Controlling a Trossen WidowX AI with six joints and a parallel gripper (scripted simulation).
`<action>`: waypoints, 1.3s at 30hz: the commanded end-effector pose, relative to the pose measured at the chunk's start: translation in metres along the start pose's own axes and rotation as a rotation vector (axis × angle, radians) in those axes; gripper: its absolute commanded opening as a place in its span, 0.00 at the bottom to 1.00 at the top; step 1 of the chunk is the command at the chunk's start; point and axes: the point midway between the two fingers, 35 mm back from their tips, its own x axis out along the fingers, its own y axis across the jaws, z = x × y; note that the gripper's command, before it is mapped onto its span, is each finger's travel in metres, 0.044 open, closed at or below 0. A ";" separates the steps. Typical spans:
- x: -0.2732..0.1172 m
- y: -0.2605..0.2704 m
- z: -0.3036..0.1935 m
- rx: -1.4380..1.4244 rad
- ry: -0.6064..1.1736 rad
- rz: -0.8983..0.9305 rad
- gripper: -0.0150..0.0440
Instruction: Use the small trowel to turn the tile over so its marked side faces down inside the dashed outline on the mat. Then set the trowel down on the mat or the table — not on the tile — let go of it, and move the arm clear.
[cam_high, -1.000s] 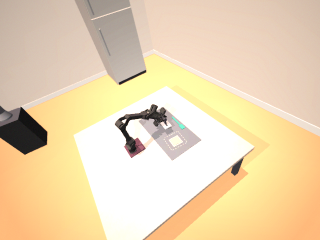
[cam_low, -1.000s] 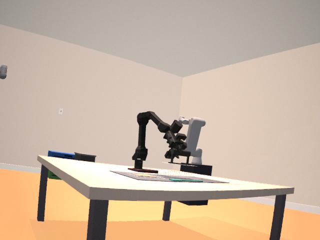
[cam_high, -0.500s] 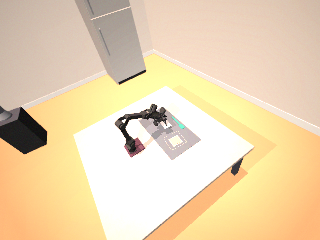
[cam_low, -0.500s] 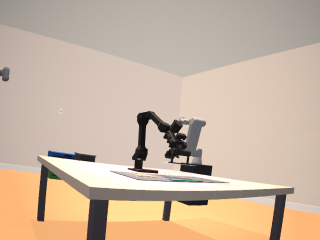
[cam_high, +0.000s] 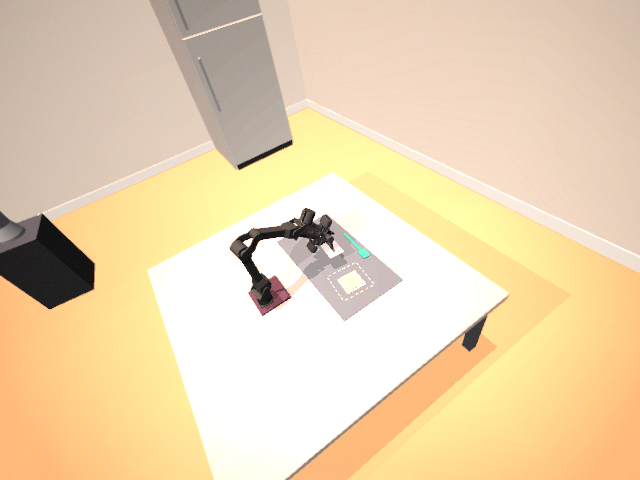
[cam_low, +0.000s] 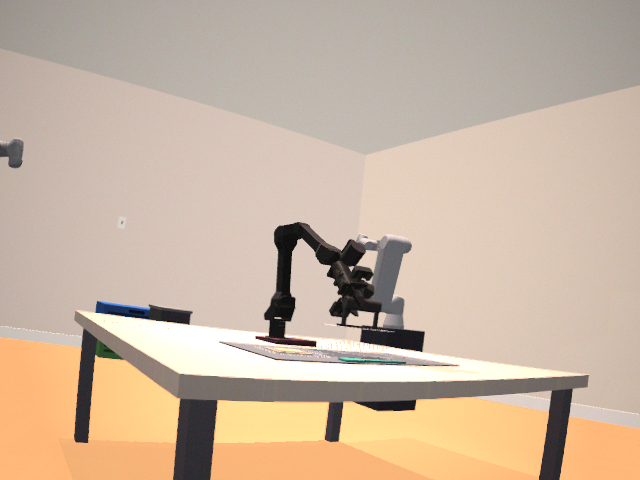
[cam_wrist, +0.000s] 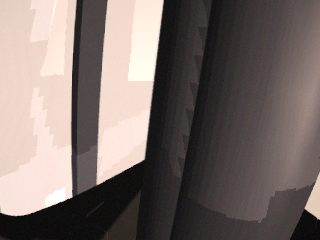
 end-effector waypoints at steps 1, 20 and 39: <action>-0.001 -0.005 0.000 0.006 0.003 -0.014 0.25; 0.009 0.002 0.022 -0.149 -0.097 0.065 0.25; 0.025 0.016 0.100 -0.634 -0.504 0.195 0.25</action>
